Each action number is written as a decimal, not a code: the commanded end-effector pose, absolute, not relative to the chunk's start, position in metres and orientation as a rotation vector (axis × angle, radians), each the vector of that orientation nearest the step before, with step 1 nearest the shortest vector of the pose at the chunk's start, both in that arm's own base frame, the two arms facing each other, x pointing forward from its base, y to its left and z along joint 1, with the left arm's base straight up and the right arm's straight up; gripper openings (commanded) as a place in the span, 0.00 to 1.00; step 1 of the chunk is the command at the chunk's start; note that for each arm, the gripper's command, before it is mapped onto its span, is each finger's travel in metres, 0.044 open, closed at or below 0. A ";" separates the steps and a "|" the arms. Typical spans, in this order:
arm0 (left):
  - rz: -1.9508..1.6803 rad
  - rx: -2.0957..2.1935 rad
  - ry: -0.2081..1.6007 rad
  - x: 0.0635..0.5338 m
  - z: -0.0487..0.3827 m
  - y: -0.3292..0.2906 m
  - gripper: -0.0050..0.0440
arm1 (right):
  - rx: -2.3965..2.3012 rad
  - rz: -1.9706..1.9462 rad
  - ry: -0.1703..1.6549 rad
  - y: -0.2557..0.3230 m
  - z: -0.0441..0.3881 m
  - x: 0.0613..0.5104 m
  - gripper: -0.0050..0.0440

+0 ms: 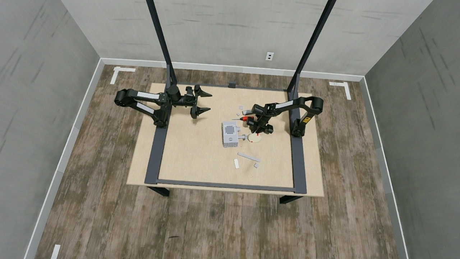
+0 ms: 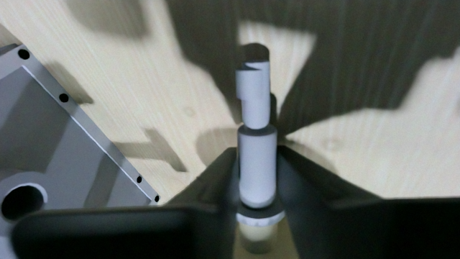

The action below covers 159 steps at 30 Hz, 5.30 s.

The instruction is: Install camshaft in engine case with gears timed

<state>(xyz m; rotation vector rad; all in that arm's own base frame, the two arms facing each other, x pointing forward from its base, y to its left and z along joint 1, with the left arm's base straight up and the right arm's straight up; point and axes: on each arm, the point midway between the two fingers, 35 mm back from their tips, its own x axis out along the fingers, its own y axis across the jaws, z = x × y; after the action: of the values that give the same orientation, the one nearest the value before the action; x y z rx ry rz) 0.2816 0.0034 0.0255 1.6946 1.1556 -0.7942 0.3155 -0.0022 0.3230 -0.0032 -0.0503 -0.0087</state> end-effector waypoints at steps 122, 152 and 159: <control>0.017 -0.102 1.313 0.383 0.111 -0.086 0.00 | -0.007 -0.004 -0.090 -0.001 0.339 0.312 0.92; 0.552 -1.052 1.403 0.423 0.109 -0.136 0.00 | -0.007 -0.004 -0.090 -0.001 0.339 0.312 0.92; 0.632 -1.162 1.409 0.427 0.108 -0.141 0.00 | -0.007 -0.004 -0.090 -0.001 0.339 0.312 0.92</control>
<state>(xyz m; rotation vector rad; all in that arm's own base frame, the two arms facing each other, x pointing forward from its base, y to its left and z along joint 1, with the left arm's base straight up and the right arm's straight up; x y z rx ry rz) 0.4184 -0.1358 0.0973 -1.0910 1.4263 0.6184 0.3155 -0.0022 0.3229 -0.0032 -0.0503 -0.0087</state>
